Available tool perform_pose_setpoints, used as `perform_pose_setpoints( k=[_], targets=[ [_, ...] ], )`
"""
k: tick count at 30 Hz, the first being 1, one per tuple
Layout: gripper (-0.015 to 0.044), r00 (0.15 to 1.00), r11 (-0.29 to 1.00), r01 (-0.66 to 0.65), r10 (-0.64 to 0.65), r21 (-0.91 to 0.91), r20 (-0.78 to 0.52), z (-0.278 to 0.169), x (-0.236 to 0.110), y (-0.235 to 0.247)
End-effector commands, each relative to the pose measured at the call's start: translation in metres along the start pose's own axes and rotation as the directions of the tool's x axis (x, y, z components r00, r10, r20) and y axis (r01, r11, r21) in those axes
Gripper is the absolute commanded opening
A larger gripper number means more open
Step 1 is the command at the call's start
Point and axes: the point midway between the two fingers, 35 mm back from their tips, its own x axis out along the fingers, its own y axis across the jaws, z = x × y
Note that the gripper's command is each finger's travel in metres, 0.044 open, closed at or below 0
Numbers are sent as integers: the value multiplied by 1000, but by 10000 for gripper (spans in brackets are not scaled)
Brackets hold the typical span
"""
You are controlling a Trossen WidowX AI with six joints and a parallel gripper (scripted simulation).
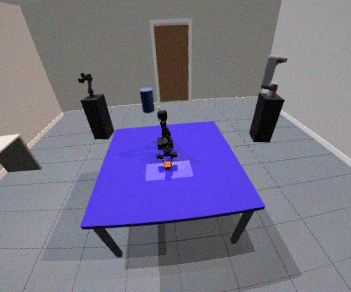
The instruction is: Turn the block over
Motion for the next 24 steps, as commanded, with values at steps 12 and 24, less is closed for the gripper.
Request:
perform_pose_setpoints(
  k=[12,24],
  targets=[
    [440,1000,1000,-5,5,-5,7,1,0,1],
    [440,1000,1000,-5,5,-5,7,1,0,1]
  ],
)
